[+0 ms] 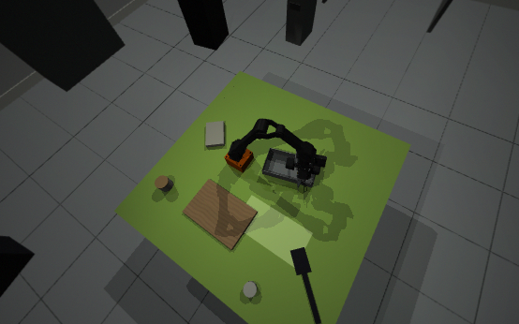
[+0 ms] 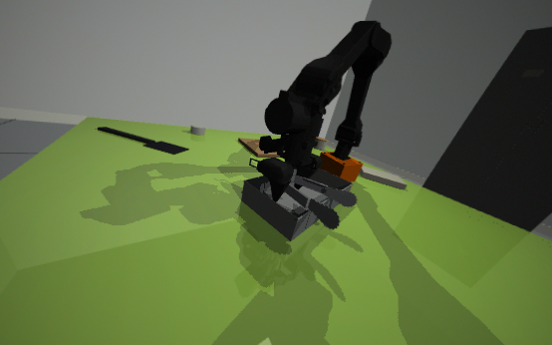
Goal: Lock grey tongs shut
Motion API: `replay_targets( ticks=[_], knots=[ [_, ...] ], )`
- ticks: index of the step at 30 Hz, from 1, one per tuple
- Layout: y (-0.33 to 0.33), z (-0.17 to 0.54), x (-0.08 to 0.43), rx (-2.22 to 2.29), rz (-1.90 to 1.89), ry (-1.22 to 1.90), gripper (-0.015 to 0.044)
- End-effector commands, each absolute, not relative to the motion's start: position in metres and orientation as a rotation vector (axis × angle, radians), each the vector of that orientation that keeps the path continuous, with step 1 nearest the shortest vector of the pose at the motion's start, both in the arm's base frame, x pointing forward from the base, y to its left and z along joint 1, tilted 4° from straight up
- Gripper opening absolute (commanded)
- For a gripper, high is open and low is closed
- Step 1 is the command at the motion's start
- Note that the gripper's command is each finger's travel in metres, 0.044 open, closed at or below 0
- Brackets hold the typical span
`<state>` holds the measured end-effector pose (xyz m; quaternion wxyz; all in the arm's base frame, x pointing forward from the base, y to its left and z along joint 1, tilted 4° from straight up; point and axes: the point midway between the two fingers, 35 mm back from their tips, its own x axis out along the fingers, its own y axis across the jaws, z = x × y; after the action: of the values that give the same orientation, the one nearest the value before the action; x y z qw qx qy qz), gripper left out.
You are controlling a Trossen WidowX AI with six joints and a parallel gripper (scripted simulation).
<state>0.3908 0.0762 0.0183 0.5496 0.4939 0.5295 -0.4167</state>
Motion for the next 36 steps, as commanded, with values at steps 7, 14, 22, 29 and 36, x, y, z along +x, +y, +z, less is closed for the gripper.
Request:
replay_targets(
  ticks=[7, 14, 22, 29, 36],
  knots=[
    [0.0762, 0.017, 0.3906, 1.169, -0.987, 1.254, 0.0341],
    [0.0762, 0.017, 0.3906, 1.169, -0.987, 1.254, 0.0295],
    [0.0762, 0.017, 0.3906, 1.169, -0.987, 1.254, 0.0241],
    [0.0762, 0.017, 0.3906, 1.169, -0.987, 1.254, 0.0195],
    [0.0762, 0.017, 0.3906, 1.169, -0.987, 1.254, 0.0148]
  ],
)
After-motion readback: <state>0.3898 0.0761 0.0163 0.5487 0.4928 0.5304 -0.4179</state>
